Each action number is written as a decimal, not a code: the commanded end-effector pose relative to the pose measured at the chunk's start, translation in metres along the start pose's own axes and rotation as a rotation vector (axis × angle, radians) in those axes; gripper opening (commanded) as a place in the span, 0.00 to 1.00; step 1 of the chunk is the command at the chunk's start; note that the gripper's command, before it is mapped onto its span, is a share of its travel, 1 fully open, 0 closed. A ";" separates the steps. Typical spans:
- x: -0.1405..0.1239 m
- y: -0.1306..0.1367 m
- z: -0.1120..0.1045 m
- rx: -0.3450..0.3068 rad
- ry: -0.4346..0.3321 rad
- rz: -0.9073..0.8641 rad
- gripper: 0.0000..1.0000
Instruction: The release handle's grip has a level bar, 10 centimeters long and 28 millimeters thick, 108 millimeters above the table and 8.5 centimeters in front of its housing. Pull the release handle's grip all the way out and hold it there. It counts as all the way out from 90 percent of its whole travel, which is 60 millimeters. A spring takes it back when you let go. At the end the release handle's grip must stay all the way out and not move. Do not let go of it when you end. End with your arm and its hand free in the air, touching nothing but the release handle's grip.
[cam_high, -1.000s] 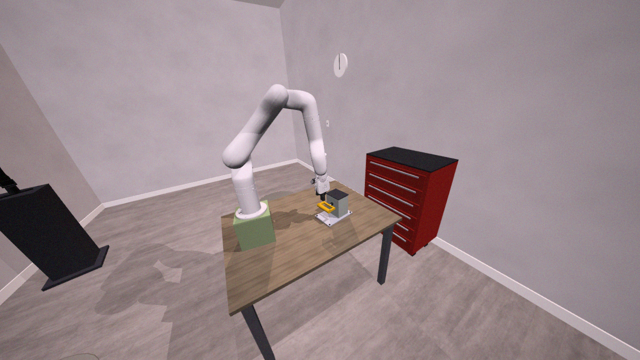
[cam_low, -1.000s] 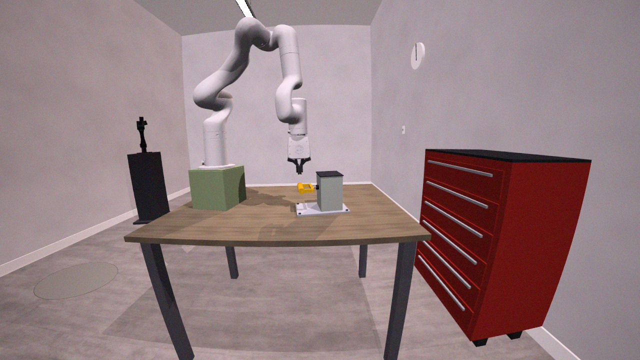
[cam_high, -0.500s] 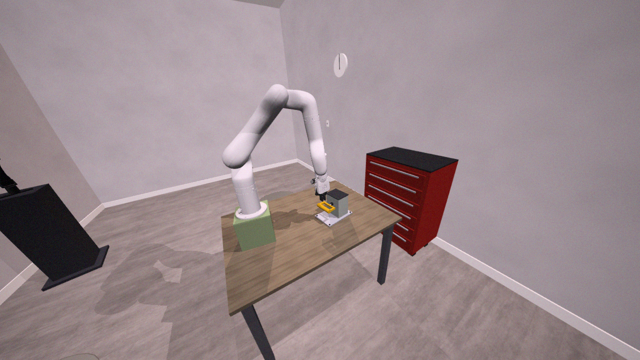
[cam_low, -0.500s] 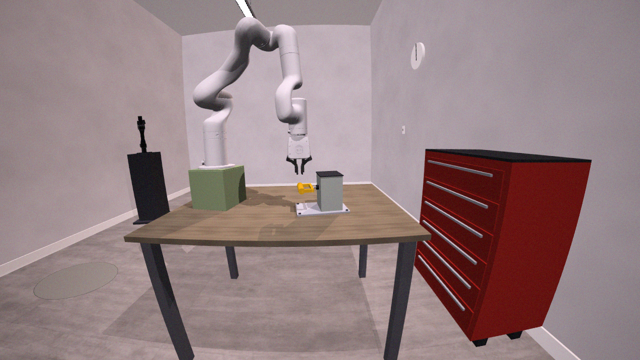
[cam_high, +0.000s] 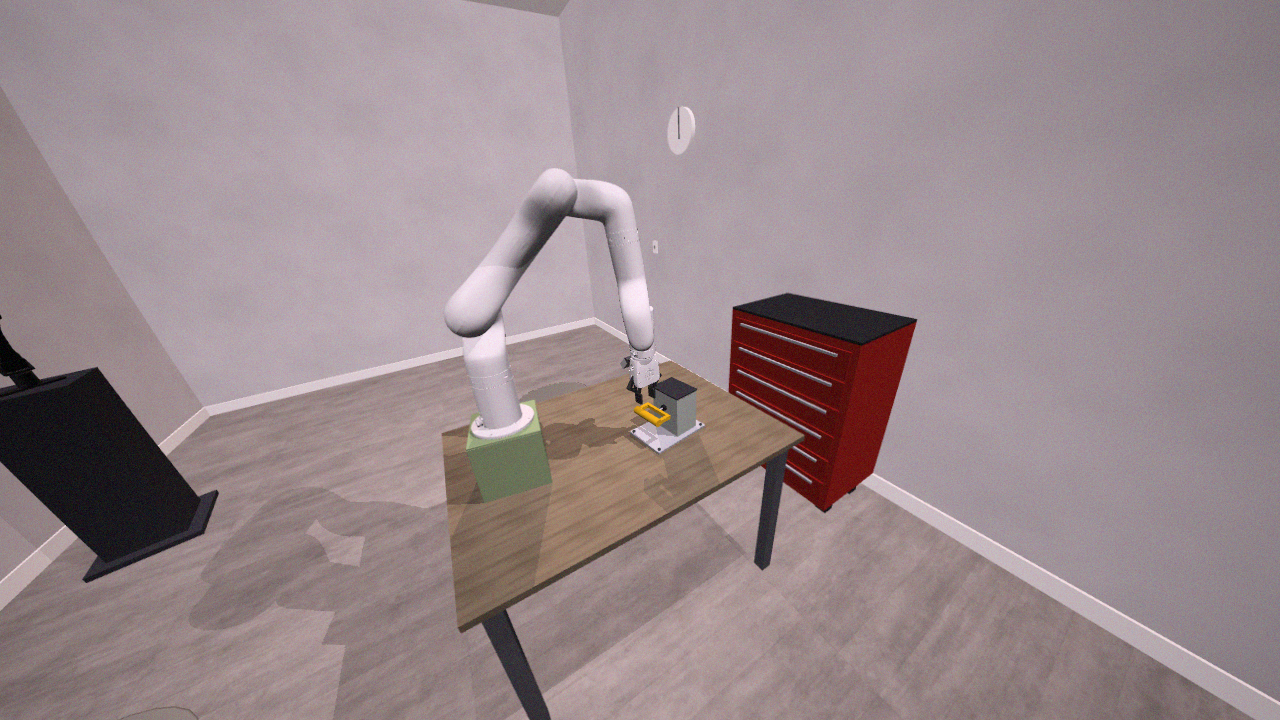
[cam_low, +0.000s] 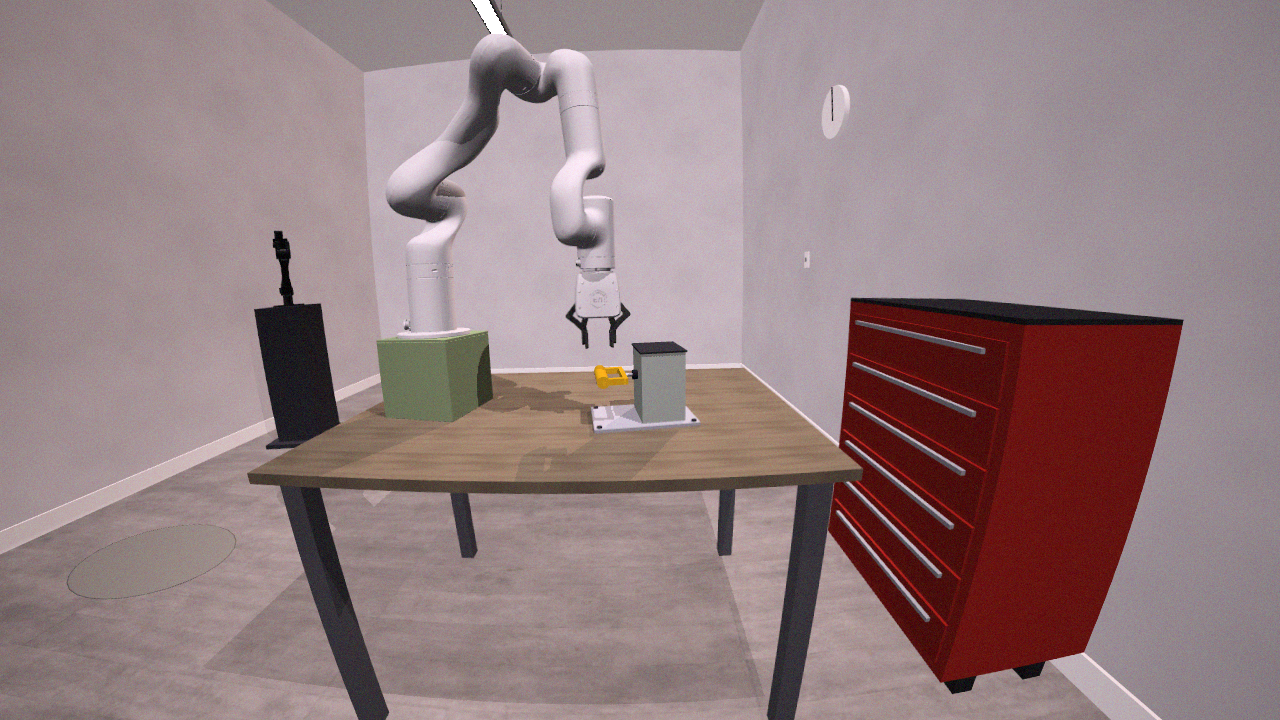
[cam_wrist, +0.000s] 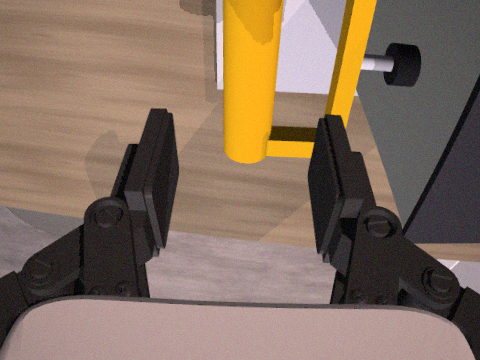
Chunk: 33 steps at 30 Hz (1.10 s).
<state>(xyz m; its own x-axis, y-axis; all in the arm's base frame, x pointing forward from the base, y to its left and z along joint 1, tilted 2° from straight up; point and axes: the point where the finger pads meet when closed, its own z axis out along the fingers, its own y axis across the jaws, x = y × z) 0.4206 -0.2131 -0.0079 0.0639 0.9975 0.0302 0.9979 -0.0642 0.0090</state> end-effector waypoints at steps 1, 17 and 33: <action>0.000 0.001 -0.001 -0.001 -0.001 0.000 0.57; 0.000 0.001 -0.001 -0.001 -0.001 0.000 0.57; 0.000 0.001 0.007 0.000 -0.002 0.000 0.57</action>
<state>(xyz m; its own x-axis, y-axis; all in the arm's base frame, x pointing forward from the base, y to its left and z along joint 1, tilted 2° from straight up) 0.4208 -0.2129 -0.0124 0.0639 0.9975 0.0293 0.9979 -0.0642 0.0078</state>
